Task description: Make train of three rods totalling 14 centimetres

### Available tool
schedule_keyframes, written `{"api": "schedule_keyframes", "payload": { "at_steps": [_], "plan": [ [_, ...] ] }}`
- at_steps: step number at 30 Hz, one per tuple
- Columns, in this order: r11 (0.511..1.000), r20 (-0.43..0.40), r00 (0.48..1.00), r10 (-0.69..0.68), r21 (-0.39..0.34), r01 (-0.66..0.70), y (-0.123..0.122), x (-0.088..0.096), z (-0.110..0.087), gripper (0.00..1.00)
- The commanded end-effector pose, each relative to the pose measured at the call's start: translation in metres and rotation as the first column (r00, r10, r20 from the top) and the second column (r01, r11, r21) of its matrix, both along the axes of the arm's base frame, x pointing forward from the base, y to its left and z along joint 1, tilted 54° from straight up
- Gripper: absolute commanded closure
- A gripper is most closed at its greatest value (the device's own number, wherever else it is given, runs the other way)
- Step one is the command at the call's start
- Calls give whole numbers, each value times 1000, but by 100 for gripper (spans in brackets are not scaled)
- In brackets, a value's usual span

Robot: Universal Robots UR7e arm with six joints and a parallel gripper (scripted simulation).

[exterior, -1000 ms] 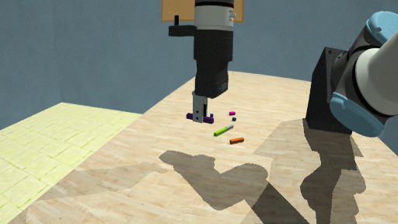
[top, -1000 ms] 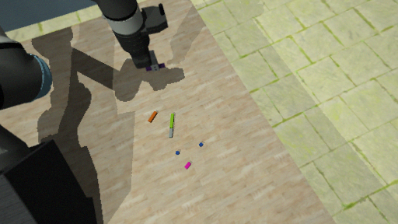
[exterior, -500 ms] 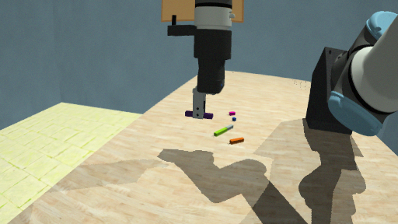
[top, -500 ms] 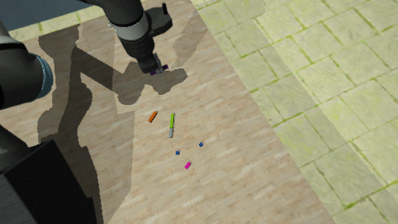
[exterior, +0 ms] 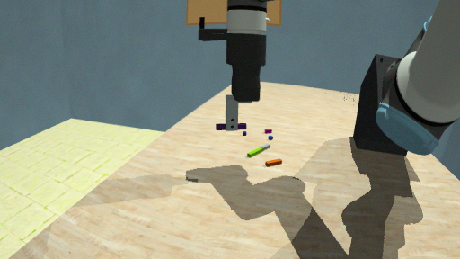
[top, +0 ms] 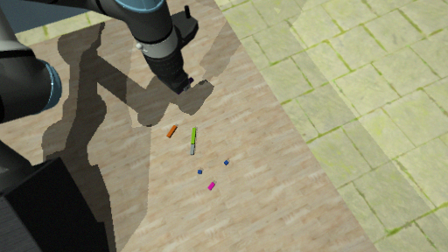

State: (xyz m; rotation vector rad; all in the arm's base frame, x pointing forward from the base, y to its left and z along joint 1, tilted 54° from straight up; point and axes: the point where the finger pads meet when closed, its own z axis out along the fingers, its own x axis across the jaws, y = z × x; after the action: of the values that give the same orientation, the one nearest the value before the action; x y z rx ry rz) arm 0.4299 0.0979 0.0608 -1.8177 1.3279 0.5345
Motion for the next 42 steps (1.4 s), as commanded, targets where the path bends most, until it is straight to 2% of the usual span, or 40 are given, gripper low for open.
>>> {"api": "schedule_keyframes", "payload": {
  "at_steps": [1,2,8,17,19,28,42],
  "plan": [
    [996,112,990,83,-22,-81,-7,0,-9,76],
    [996,112,990,83,-22,-81,-7,0,-9,76],
    [980,258,946,196,-64,-186,-16,-1,-22,76],
    [944,419,846,329,-135,-300,-27,-5,-39,76],
    [944,419,846,329,-135,-300,-27,-5,-39,76],
    [922,486,785,385,-174,-345,-31,-8,-47,76],
    [921,490,780,389,-177,-348,-32,-8,-48,76]
  ]
}}
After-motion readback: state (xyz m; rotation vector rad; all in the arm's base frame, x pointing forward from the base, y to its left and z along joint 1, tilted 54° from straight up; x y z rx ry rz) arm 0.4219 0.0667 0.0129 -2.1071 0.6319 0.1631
